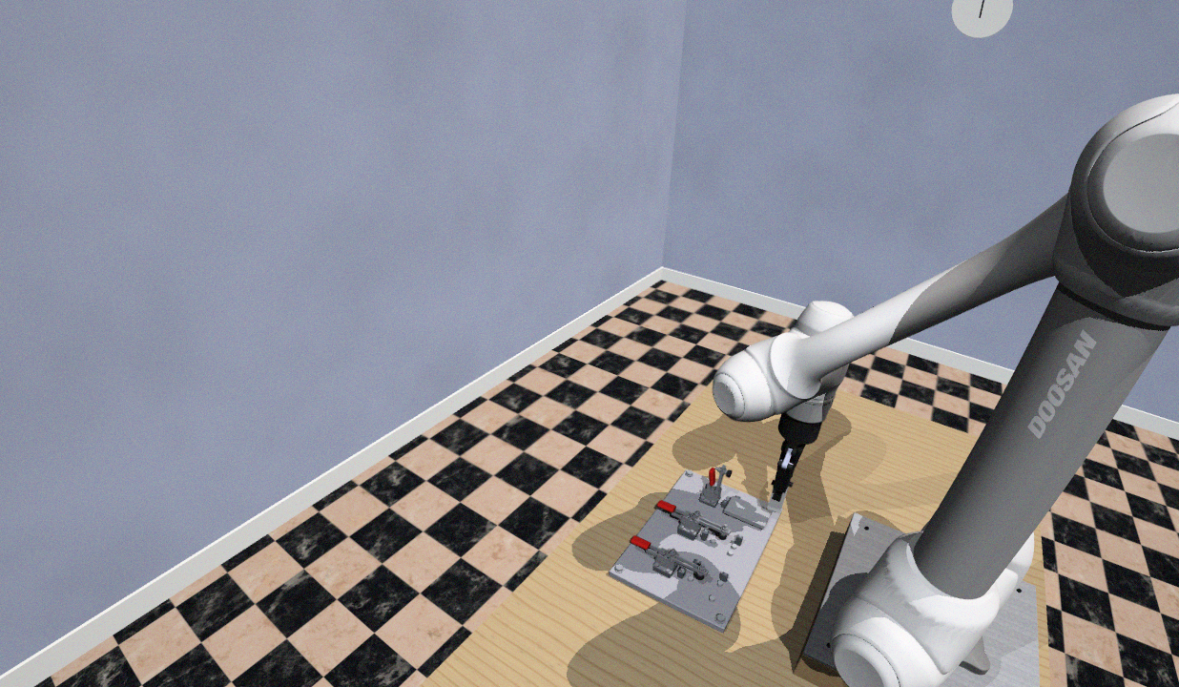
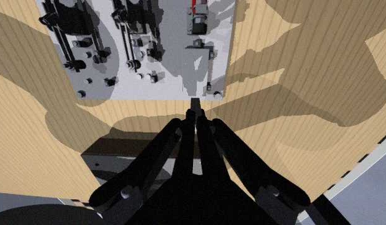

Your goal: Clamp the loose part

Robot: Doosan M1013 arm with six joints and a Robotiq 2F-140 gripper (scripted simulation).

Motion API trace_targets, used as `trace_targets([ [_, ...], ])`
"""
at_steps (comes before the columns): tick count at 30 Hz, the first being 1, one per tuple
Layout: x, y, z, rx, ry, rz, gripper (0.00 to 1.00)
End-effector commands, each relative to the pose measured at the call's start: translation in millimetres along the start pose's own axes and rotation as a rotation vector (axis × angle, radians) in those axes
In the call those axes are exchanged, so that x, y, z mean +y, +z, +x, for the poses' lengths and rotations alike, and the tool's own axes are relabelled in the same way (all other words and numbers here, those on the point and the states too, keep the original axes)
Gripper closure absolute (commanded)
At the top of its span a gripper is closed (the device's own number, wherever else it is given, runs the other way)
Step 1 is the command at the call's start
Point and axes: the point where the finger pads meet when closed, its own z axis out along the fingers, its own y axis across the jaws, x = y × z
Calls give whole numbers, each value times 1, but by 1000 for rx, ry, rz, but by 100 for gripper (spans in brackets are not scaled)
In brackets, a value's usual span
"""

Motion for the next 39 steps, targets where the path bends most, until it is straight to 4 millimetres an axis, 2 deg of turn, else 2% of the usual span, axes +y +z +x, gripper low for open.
trace_targets([
  [1,0,1,-14,2,0,2,90],
  [13,0,2,-18,2,0,2,90],
  [26,0,31,-18,2,0,2,90],
  [39,0,36,-18,2,0,2,90],
])
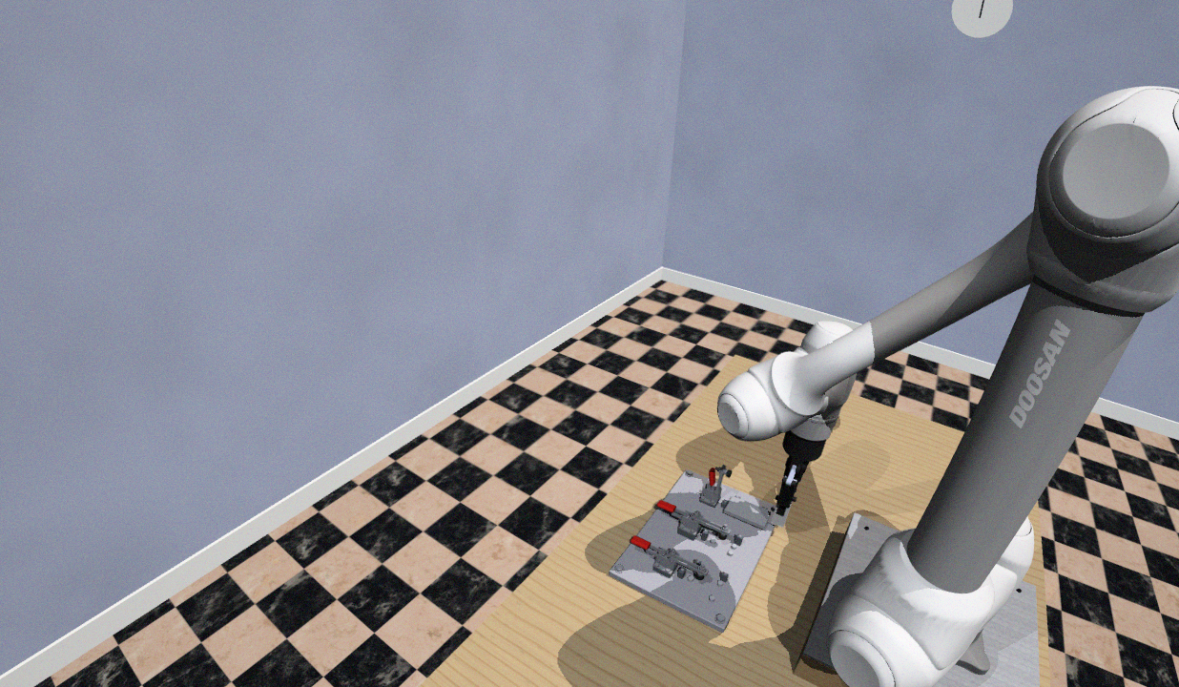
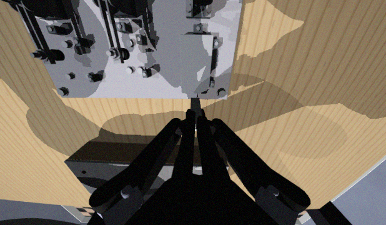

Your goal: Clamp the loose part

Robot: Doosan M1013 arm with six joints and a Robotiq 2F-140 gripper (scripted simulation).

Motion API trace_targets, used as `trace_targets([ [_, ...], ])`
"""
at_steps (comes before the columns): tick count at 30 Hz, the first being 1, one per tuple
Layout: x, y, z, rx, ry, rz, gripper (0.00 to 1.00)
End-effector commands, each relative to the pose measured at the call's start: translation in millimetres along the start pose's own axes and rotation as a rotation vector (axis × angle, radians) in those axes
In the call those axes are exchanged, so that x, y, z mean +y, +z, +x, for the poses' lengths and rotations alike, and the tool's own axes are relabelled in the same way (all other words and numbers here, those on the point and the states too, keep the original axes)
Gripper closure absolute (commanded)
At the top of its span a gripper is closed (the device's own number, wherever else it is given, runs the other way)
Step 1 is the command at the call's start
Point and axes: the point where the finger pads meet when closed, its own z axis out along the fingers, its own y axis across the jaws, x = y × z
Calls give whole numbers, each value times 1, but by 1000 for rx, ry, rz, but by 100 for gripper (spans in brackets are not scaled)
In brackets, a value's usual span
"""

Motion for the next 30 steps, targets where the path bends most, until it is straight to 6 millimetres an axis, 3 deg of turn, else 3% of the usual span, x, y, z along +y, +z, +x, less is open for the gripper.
trace_targets([
  [1,0,3,-2,0,1,1,90],
  [30,0,7,-3,0,0,1,90],
])
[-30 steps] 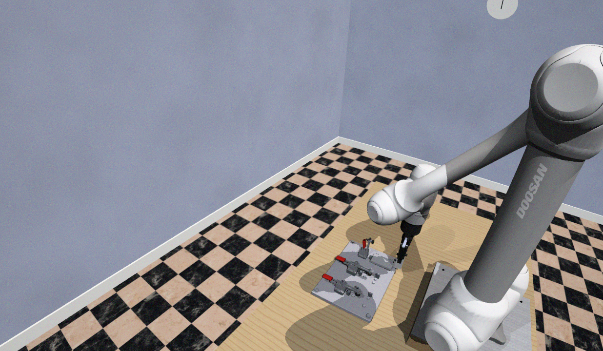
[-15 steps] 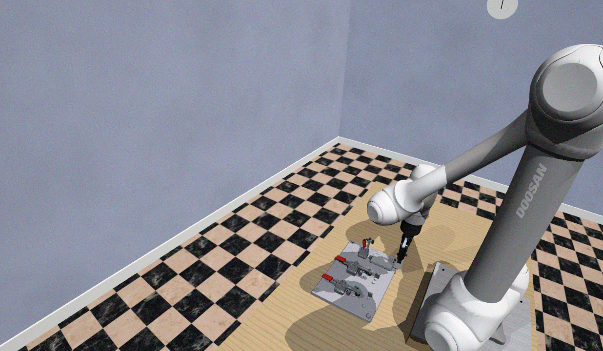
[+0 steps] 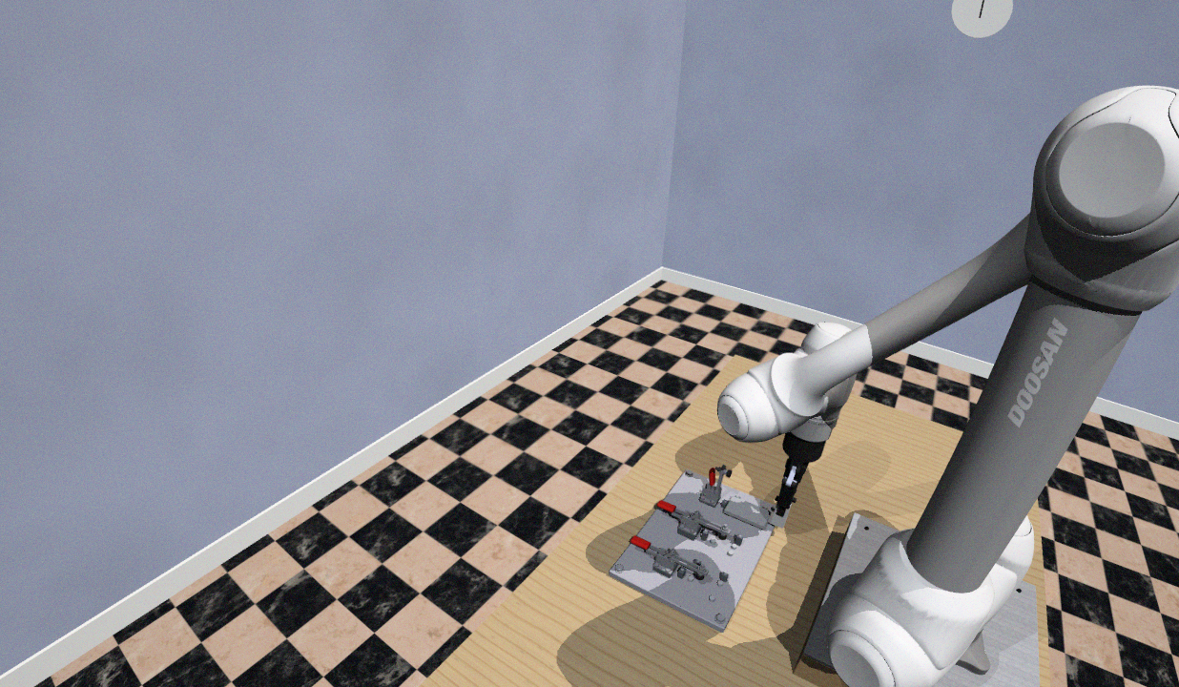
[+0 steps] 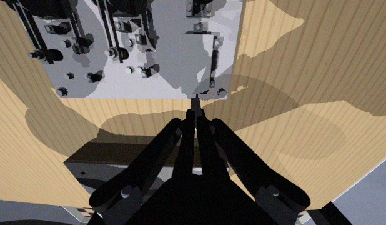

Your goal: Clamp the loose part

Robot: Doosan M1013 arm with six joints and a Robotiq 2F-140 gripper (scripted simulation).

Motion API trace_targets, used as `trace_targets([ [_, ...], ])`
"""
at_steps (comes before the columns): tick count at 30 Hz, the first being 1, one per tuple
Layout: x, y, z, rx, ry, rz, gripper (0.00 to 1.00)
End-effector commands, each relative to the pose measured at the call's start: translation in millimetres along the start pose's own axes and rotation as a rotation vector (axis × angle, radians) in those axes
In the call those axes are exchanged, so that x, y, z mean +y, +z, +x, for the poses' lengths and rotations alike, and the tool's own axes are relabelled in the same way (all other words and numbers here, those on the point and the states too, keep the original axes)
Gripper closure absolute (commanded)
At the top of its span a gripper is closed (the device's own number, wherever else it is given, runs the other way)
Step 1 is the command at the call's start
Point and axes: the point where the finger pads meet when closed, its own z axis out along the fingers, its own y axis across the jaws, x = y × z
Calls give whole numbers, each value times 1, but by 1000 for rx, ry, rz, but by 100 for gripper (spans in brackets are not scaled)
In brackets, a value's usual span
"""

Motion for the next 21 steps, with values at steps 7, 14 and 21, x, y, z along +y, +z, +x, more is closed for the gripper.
trace_targets([
  [7,0,8,-4,0,0,1,90],
  [14,0,8,-4,0,0,1,90],
  [21,0,8,-4,0,0,1,90],
])
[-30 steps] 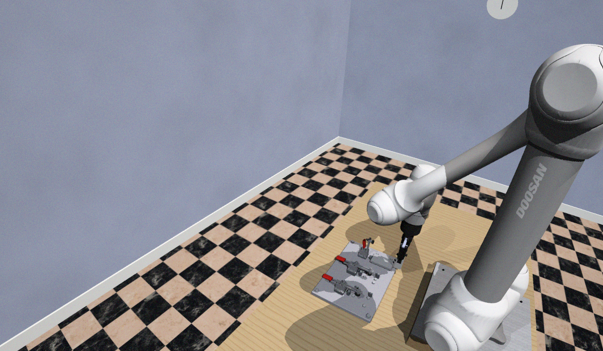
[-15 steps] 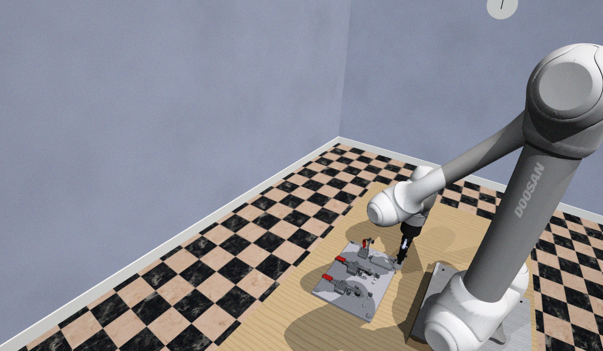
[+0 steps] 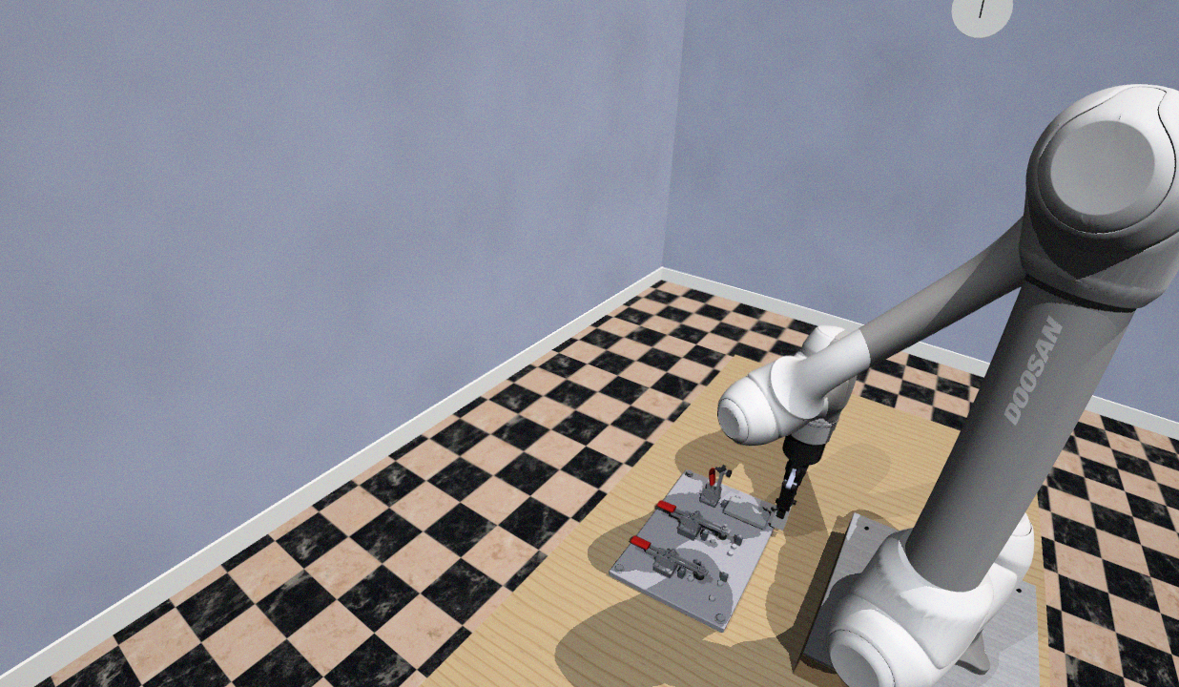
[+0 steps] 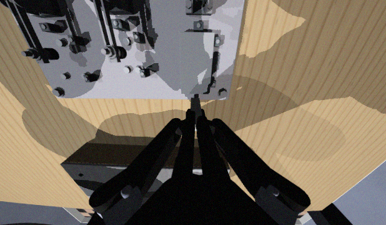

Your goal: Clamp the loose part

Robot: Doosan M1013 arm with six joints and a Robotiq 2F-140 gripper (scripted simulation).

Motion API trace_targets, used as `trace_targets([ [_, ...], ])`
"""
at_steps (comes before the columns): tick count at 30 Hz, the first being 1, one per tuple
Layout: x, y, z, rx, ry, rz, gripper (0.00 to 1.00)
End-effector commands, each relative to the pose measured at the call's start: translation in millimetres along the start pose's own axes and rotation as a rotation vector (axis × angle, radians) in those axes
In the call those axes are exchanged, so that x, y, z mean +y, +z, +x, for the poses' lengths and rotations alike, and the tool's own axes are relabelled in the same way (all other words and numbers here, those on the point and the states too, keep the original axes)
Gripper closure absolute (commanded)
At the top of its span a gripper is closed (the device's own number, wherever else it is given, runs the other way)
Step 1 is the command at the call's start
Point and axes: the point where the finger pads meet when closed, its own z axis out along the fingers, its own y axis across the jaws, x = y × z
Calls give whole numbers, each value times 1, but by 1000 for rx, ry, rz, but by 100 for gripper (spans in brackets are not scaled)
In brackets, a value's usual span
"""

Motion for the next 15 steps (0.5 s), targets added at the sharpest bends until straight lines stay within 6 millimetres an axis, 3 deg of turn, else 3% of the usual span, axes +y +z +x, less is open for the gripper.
trace_targets([
  [1,0,2,-2,0,-1,1,90],
  [15,0,2,6,0,-1,1,90],
])
